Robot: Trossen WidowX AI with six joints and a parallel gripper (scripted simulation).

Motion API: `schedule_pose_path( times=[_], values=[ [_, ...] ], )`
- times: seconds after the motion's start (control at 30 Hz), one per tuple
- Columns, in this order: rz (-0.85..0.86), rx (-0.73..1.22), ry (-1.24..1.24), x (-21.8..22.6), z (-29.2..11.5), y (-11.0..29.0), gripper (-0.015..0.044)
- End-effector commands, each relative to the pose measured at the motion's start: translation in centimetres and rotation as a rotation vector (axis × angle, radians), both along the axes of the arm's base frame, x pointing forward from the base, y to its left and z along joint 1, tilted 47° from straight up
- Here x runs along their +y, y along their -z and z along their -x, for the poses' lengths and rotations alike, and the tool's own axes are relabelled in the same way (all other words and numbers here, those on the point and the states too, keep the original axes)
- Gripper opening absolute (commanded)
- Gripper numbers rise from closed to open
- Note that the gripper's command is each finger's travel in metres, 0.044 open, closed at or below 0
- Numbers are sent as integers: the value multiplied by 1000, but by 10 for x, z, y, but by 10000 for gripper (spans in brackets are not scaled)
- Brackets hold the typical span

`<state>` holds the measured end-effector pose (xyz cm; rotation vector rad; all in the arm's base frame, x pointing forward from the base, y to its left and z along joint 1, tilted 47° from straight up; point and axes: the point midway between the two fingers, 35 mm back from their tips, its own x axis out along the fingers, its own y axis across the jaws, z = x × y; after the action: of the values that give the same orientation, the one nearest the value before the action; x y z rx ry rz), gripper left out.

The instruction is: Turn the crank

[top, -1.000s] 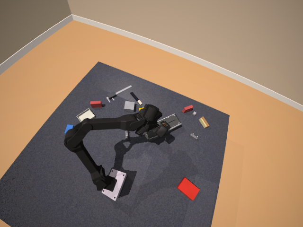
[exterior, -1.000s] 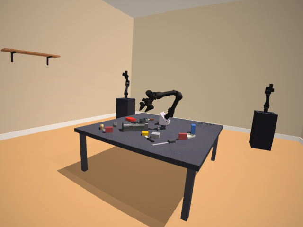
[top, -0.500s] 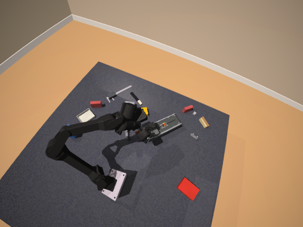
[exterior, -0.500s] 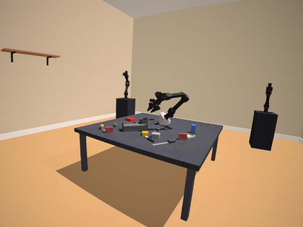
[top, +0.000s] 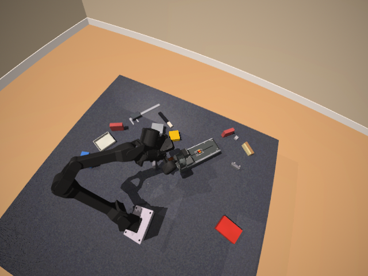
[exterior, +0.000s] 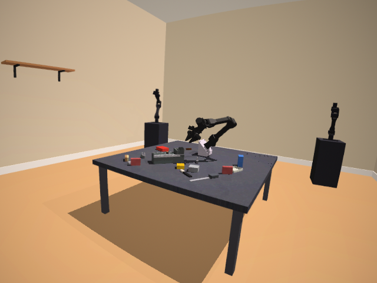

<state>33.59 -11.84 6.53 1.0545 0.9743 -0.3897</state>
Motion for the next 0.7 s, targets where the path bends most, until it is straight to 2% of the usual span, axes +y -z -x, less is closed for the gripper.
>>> schedule_pose_path(
  times=[0.0, 0.67],
  values=[
    [-1, 5, 6, 13, 1, 13, 440],
    [-2, 5, 6, 38, -1, 37, 440]
  ],
)
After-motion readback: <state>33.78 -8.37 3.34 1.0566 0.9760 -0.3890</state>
